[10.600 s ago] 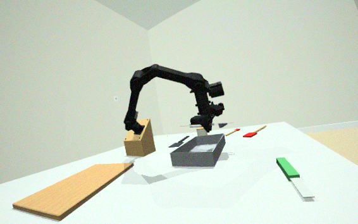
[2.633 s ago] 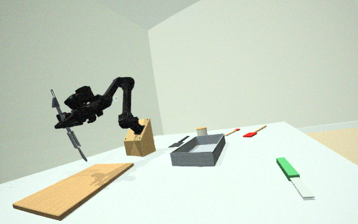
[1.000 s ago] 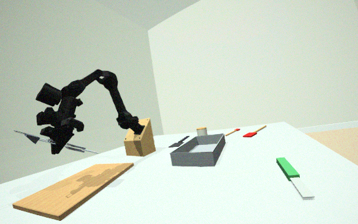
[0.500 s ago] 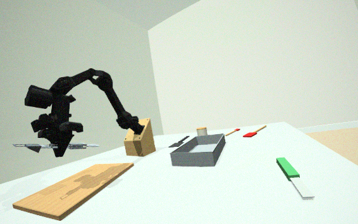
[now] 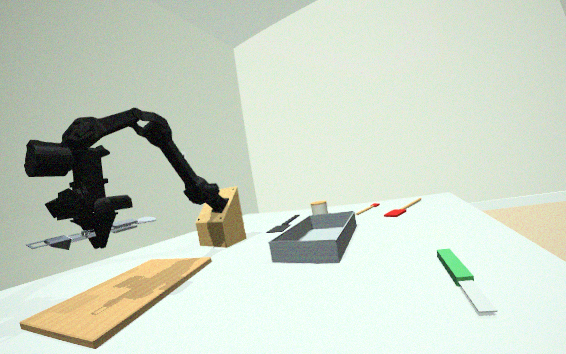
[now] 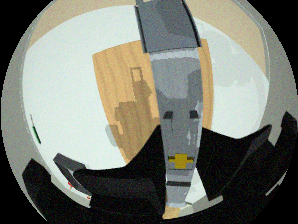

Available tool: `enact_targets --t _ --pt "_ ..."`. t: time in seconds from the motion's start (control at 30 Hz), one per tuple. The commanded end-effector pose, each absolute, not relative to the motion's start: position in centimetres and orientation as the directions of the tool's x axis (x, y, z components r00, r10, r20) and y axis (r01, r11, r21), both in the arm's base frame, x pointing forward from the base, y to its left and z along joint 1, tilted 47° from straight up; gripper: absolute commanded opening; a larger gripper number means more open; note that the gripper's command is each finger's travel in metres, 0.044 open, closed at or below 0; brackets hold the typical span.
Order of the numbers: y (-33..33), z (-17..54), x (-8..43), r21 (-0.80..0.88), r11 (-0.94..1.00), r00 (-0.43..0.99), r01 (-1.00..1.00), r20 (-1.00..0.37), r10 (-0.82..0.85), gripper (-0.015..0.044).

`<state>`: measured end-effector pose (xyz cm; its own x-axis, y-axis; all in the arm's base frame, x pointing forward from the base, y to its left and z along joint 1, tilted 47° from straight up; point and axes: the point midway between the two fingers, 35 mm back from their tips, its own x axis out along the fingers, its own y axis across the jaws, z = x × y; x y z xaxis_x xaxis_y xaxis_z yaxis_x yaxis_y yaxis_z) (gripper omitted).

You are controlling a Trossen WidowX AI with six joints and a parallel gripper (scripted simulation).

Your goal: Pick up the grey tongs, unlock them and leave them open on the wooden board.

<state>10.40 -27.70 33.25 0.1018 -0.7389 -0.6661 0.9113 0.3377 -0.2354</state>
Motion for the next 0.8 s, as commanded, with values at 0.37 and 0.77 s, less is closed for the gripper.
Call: enact_targets --t 0.37,0.77 --pt "-28.1 33.4 10.4 -0.238 0.330 0.095 0.913 -0.664 -0.741 -0.0150" --pt "-29.7 32.2 10.8 -0.239 0.330 0.095 0.913 -0.664 -0.741 -0.0150"
